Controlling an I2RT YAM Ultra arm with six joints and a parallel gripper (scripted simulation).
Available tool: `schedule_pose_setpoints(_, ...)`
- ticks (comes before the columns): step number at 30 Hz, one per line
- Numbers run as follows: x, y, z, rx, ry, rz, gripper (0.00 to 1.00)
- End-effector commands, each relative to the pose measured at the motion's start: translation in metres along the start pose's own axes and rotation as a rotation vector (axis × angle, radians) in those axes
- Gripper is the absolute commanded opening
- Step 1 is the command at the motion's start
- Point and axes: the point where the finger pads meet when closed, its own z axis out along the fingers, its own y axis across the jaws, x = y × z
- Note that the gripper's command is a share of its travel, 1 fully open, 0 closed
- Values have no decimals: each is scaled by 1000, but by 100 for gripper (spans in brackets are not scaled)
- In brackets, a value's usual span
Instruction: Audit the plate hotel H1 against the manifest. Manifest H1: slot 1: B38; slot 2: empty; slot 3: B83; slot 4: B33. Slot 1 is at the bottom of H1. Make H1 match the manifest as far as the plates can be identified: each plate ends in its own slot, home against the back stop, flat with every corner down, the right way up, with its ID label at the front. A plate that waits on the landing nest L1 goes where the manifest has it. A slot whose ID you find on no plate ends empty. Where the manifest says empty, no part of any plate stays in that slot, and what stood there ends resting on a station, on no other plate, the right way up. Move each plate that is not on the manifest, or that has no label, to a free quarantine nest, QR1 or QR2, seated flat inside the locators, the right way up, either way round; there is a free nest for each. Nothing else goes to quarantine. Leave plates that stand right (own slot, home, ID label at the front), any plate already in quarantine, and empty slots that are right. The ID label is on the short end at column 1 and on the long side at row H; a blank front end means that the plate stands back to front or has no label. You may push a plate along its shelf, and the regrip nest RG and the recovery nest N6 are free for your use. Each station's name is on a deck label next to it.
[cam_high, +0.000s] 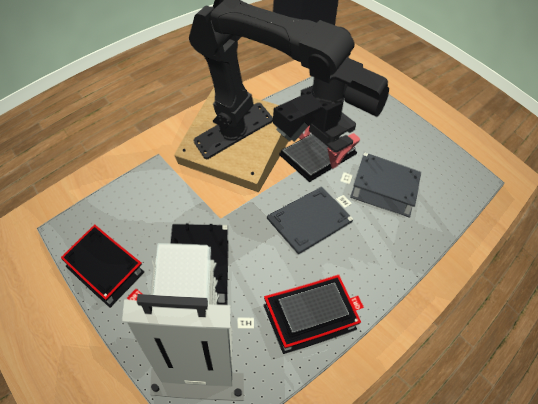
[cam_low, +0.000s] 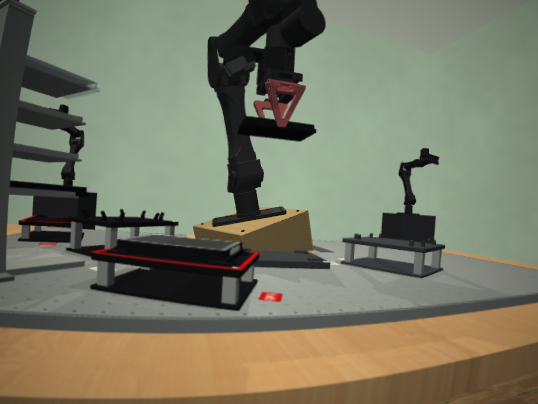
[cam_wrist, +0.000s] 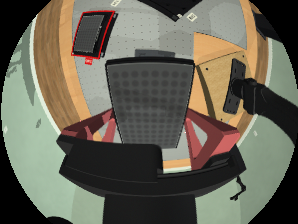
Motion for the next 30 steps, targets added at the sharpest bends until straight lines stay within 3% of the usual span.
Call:
schedule_pose_setpoints(1,-9,2,-4,-12,1,-101,86)
schedule_pose_setpoints(24,-80,9,-5,-15,-7,-424,86)
schedule_pose_setpoints(30,-93,10,-5,-16,-8,-423,86)
